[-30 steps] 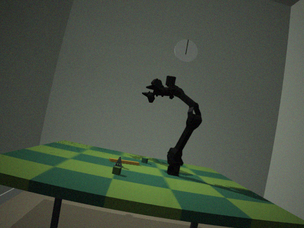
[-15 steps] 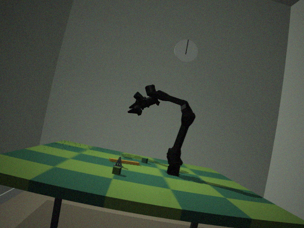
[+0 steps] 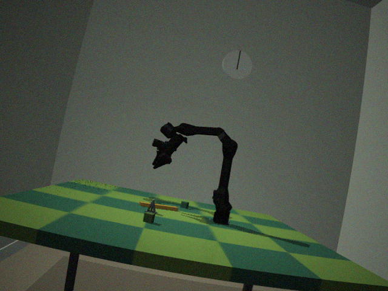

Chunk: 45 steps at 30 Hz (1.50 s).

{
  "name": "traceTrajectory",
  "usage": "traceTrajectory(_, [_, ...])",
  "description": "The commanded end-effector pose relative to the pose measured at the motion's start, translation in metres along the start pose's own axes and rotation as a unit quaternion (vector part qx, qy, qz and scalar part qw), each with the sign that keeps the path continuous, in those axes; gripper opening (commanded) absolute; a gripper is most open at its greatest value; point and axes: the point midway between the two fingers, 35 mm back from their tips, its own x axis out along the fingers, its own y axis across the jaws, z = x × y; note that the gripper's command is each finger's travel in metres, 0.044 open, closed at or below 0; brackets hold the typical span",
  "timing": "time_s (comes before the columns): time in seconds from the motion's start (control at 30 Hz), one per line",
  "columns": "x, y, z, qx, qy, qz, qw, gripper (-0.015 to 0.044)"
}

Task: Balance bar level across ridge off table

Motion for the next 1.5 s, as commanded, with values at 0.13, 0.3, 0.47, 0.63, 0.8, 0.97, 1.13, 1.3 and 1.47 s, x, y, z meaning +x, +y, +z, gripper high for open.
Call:
traceTrajectory(0.13, [0.052, 0.058, -0.027, -0.010, 0.132, 0.083, 0.988, 0.0315])
traceTrajectory(0.3, [0.071, 0.091, -0.045, -0.026, 0.211, 0.118, 0.970, 0.0315])
traceTrajectory(0.47, [0.075, 0.101, -0.051, -0.032, 0.235, 0.127, 0.963, 0.0315])
traceTrajectory(0.63, [0.076, 0.101, -0.052, -0.032, 0.235, 0.127, 0.963, 0.0315])
traceTrajectory(0.8, [0.096, 0.106, -0.061, -0.032, 0.235, 0.127, 0.963, 0.0315])
traceTrajectory(0.97, [0.114, 0.111, -0.072, -0.032, 0.235, 0.127, 0.963, 0.0315])
traceTrajectory(1.13, [0.114, 0.111, -0.072, -0.032, 0.235, 0.127, 0.963, 0.0315])
traceTrajectory(1.3, [0.116, 0.112, -0.073, -0.032, 0.235, 0.127, 0.963, 0.0315])
traceTrajectory(1.47, [0.123, 0.113, -0.077, -0.032, 0.235, 0.127, 0.963, 0.0315])
